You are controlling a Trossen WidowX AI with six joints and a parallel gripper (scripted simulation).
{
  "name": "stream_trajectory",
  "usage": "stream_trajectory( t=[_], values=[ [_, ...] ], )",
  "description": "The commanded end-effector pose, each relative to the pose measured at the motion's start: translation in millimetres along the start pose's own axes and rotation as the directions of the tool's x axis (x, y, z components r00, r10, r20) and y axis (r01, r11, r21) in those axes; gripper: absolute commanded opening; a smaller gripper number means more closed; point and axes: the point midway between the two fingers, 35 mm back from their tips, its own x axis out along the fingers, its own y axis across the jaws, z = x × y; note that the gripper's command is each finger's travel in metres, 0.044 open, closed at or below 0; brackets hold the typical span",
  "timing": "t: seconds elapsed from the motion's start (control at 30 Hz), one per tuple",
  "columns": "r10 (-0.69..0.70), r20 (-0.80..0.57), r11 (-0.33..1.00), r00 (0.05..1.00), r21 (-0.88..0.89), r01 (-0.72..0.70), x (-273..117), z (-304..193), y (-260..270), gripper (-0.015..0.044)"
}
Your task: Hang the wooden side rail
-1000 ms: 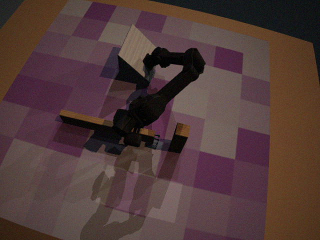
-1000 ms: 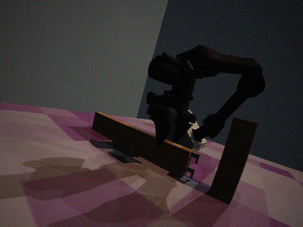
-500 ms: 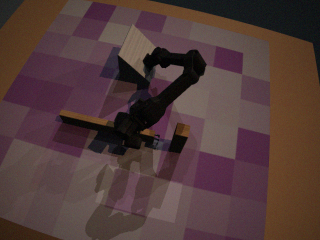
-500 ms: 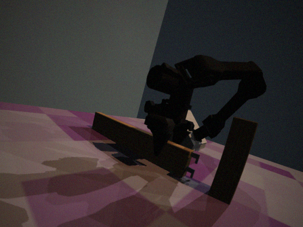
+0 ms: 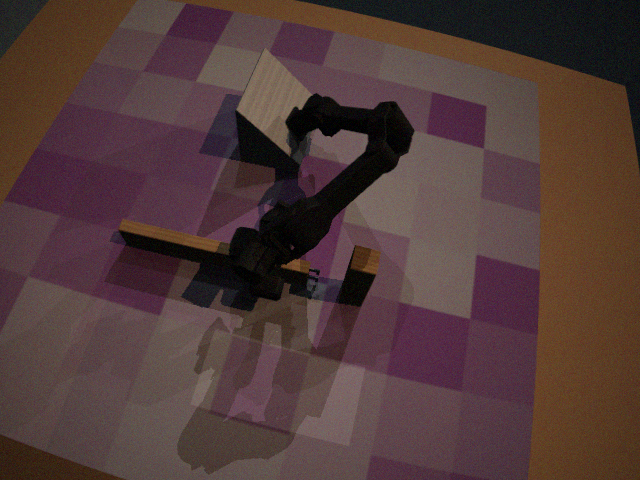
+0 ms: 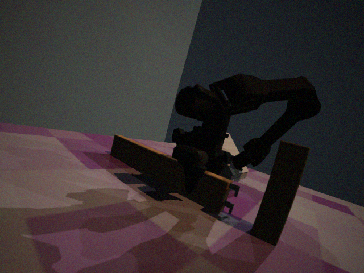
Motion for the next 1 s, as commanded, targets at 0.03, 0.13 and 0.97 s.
stream_trajectory(
  t=[0.03, 0.13, 0.97],
  values=[
    [0.001, -0.004, 1.0, 1.0, 0.007, -0.001, 1.1, 0.2, -0.3, 0.023],
    [0.001, -0.004, 1.0, 1.0, 0.007, -0.001, 1.1, 0.2, -0.3, 0.0151],
    [0.001, -0.004, 1.0, 1.0, 0.006, -0.001, 0.7, 0.2, 3.5, 0.0]
  ],
)
